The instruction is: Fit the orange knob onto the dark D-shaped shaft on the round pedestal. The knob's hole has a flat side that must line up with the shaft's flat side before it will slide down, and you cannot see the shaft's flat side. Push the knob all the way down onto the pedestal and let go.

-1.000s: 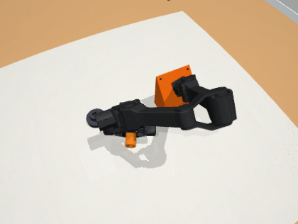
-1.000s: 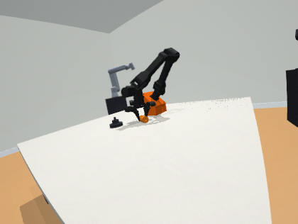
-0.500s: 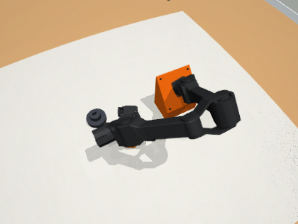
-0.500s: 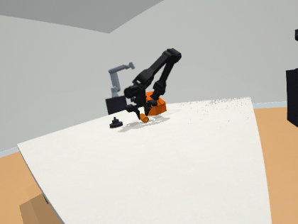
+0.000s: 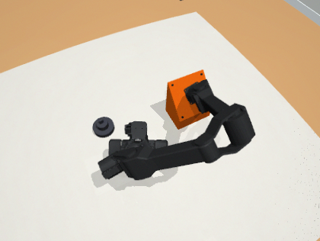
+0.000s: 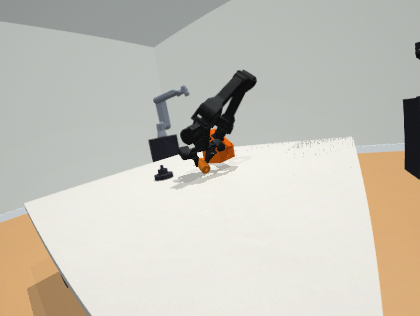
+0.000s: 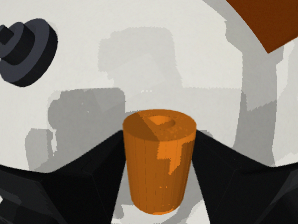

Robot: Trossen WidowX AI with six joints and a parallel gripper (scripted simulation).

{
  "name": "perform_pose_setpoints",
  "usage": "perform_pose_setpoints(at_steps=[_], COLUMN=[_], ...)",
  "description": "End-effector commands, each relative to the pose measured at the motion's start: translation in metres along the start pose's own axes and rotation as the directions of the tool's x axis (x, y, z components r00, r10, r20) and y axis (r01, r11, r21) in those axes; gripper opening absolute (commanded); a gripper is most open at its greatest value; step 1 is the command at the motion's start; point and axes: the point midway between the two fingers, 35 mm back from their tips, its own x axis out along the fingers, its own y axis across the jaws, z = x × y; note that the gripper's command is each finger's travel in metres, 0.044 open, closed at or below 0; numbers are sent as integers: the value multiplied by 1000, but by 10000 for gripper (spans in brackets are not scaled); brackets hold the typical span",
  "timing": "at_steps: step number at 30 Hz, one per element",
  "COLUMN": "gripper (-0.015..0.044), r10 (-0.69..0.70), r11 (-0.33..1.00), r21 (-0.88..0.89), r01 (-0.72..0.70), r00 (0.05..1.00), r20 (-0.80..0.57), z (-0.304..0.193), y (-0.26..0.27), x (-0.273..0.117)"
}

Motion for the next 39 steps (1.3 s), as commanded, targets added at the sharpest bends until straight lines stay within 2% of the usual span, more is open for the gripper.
perform_pose_setpoints(at_steps=[1, 17, 33, 39], gripper=[181, 181, 181, 181], r10=[1, -1, -1, -5], r11=[1000, 1000, 1000, 1000], r21=[3, 2, 1, 2], r01=[-1, 0, 1, 4], r00=[997, 939, 810, 795], r20=[74, 343, 586, 607], z=[-4, -19, -36, -39], y=[0, 0, -1, 0], x=[-4, -14, -20, -21])
